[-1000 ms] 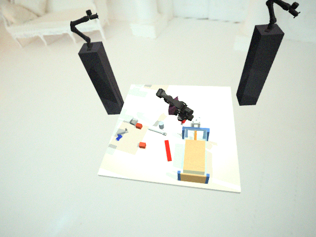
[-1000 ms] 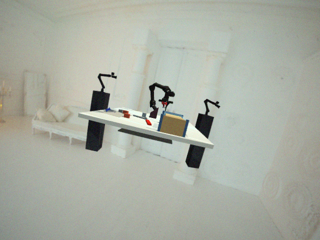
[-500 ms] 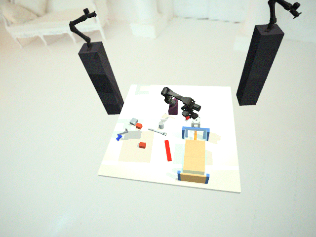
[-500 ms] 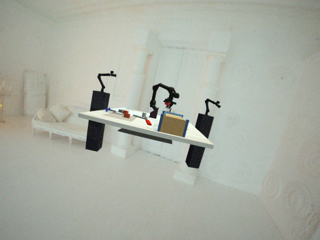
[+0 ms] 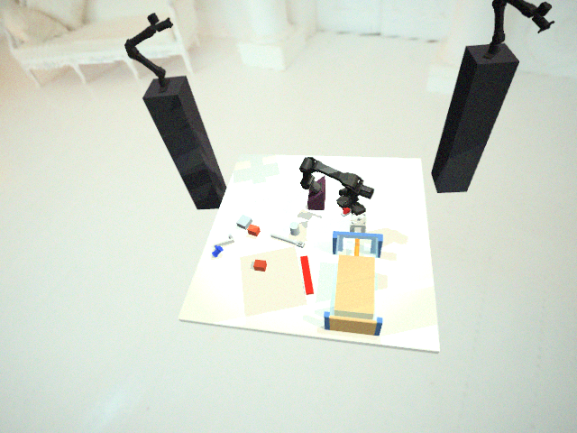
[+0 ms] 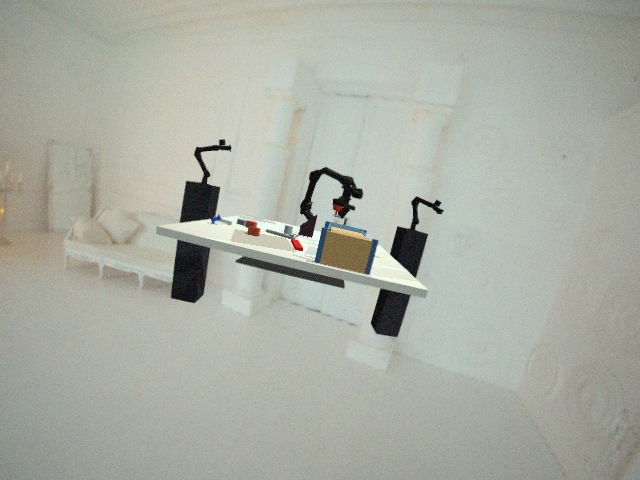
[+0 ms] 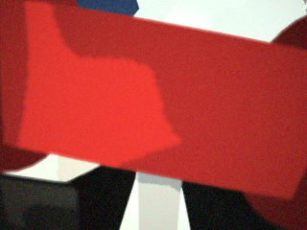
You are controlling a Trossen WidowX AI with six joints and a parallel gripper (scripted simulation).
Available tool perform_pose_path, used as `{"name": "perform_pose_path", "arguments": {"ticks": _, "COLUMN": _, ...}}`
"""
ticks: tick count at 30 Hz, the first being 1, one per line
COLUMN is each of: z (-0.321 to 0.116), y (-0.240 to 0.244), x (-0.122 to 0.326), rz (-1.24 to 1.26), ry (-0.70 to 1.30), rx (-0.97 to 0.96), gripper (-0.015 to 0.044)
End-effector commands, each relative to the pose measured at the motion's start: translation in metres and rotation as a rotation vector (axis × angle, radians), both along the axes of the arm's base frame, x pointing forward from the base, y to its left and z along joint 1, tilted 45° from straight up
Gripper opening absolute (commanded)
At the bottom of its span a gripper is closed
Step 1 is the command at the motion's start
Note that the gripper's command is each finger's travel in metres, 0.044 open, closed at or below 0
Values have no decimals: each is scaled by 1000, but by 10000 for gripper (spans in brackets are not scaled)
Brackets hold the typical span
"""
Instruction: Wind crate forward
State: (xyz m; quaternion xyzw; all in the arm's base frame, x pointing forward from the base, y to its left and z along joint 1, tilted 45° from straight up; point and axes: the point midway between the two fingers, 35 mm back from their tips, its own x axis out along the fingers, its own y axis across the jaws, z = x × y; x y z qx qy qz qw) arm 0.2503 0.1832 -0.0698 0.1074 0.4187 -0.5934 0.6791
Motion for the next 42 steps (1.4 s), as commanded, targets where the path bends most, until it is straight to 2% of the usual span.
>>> {"name": "perform_pose_path", "arguments": {"ticks": 1, "z": -2, "y": 0, "x": 0, "rz": -6, "ry": -9, "rx": 8, "gripper": 0}}
{"name": "perform_pose_path", "arguments": {"ticks": 42, "z": -44, "y": -45, "x": -6, "rz": 6, "ry": -17, "rx": 35, "gripper": 0}}
